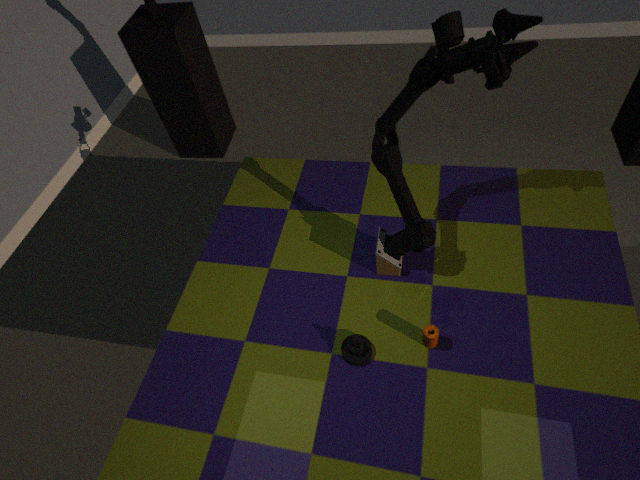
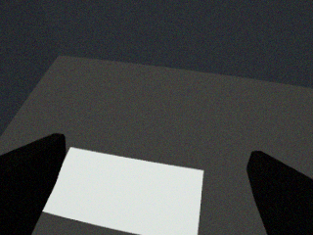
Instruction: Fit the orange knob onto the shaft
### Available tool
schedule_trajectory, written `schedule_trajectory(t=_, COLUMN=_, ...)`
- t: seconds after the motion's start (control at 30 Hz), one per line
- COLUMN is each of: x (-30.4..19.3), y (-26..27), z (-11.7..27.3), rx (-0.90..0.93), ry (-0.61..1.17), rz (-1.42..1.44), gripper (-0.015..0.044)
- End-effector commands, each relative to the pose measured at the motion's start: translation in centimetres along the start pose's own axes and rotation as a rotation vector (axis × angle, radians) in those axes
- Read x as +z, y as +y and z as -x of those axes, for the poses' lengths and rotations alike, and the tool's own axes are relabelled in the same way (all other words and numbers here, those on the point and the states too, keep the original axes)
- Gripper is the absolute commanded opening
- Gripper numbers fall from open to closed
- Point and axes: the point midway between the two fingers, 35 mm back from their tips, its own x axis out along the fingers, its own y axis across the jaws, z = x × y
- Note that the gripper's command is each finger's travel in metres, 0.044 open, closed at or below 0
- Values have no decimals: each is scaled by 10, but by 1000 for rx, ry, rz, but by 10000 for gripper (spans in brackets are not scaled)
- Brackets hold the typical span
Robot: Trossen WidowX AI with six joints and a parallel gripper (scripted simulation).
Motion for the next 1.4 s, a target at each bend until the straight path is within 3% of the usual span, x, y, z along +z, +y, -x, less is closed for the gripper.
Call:
schedule_trajectory(t=0.0, x=0, y=0, z=0, rx=0, ry=0, rz=0, gripper=426)
schedule_trajectory(t=0.43, x=123, y=81, z=-85, rx=315, ry=-265, rz=-97, gripper=440)
schedule_trajectory(t=0.77, x=236, y=190, z=-105, rx=744, ry=-436, rz=-332, gripper=440)
schedule_trajectory(t=1.07, x=307, y=315, z=-70, rx=1275, ry=-393, rz=-638, gripper=440)
schedule_trajectory(t=1.37, x=341, y=430, z=21, rx=1894, ry=-30, rz=-1013, gripper=440)
